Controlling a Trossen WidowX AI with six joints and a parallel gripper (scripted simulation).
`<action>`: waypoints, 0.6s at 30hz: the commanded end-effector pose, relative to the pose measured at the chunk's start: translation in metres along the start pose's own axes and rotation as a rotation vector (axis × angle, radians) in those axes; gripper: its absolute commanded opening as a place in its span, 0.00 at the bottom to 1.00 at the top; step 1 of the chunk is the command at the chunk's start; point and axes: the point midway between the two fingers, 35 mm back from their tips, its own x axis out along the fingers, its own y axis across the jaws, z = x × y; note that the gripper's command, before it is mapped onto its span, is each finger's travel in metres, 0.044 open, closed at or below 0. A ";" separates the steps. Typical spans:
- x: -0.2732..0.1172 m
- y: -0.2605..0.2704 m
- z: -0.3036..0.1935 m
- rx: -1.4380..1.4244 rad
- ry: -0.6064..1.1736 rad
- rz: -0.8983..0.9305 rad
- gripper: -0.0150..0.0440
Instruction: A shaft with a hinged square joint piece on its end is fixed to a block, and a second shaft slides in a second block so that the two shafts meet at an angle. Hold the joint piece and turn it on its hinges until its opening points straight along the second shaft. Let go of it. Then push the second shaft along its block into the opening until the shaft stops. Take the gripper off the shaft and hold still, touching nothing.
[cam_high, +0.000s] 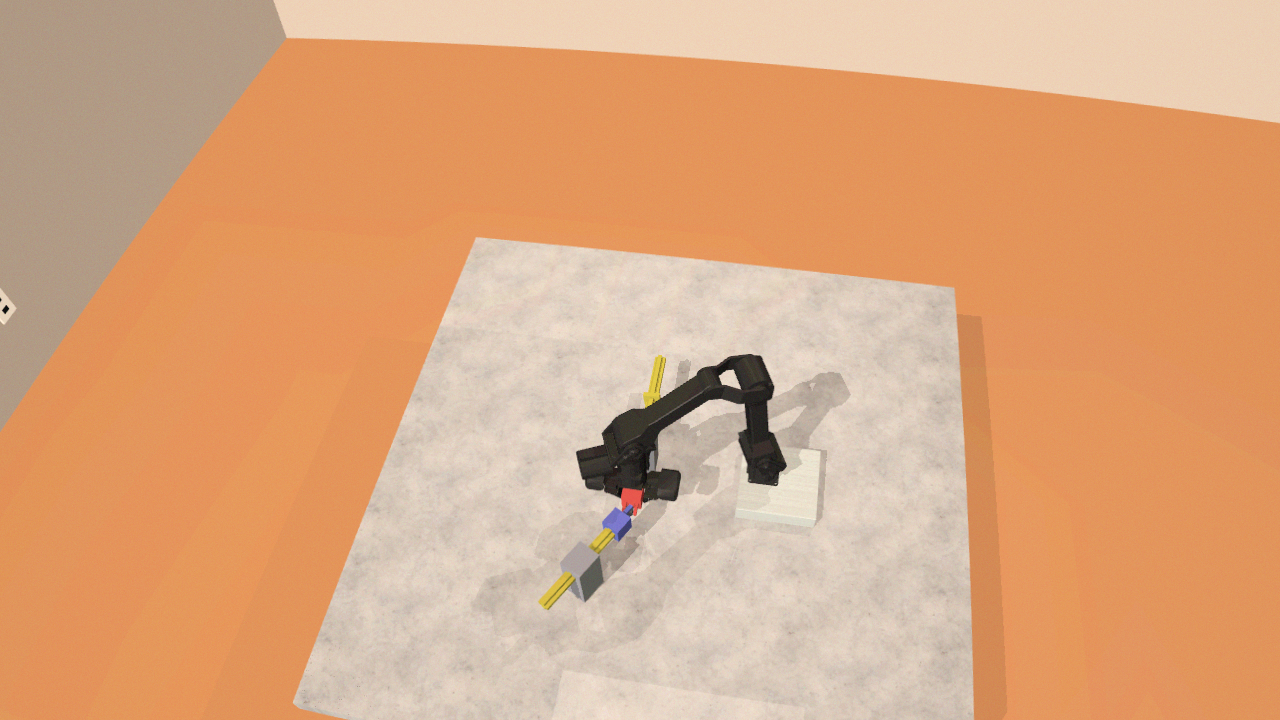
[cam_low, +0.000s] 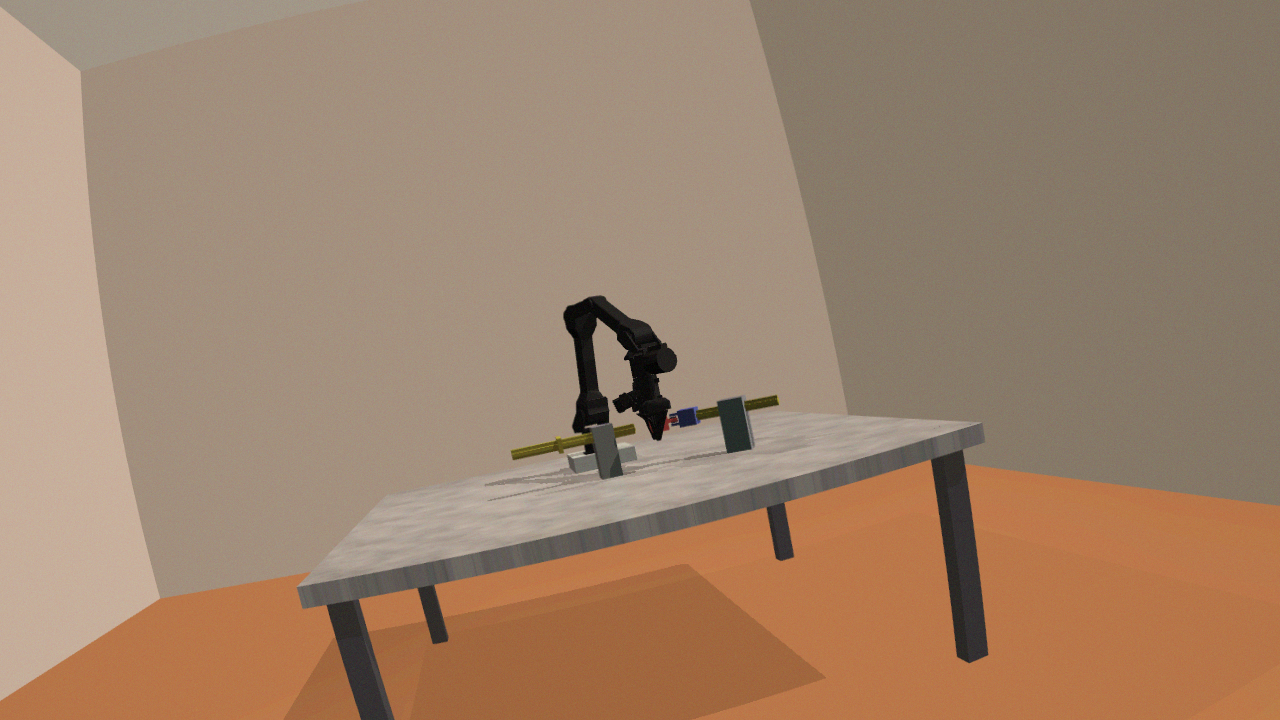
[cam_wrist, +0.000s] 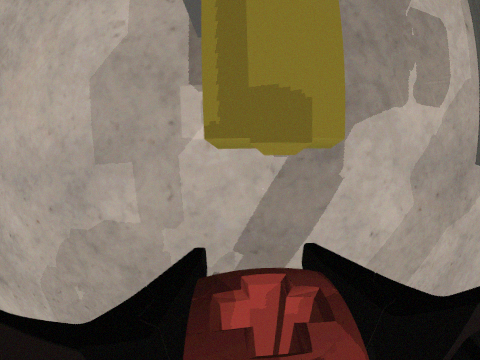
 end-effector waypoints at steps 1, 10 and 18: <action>0.000 0.000 0.000 0.001 -0.001 0.000 0.55; 0.000 0.000 0.000 0.001 -0.001 0.000 0.95; 0.000 0.000 0.000 0.001 -0.001 0.000 1.00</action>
